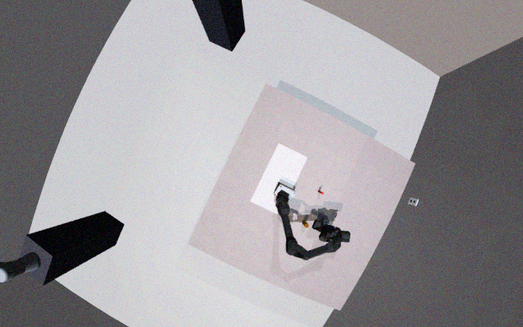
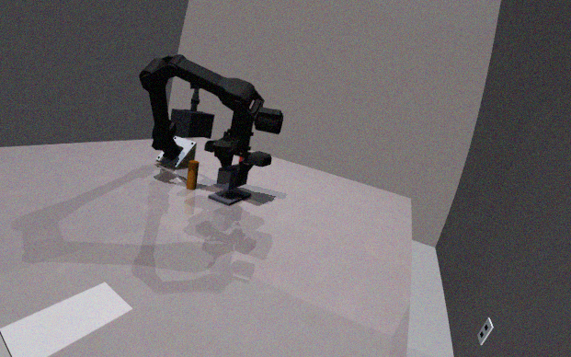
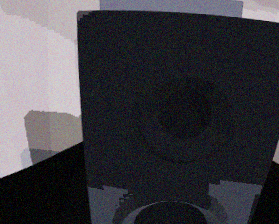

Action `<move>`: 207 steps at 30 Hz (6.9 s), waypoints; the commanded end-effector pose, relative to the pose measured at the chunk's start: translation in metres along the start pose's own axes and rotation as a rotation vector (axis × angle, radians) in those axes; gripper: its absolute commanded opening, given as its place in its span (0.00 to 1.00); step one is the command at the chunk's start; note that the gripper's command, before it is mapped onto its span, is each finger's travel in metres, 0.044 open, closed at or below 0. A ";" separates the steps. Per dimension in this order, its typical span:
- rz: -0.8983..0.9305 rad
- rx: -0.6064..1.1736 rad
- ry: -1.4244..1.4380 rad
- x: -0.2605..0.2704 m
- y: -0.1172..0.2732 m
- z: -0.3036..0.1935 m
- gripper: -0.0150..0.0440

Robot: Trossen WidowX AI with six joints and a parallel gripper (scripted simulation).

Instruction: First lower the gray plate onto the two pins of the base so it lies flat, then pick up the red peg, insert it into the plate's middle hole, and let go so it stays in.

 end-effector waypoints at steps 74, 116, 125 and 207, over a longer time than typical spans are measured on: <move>0.002 0.010 0.417 -0.128 0.099 -0.186 1.00; 0.004 0.008 0.416 -0.124 0.009 -0.191 1.00; 0.004 0.007 0.416 -0.124 -0.003 -0.190 1.00; 0.010 0.028 0.425 -0.059 0.075 -0.134 0.25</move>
Point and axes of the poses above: the point midway between the two fingers, 35 mm back from their tips, its own y axis back along the fingers, its own x axis across the jaws, z = x × y, the point moved 9 cm from there along y, back along the fingers, and after that the axes turned 7 degrees about -y, right-handed, at the moved point
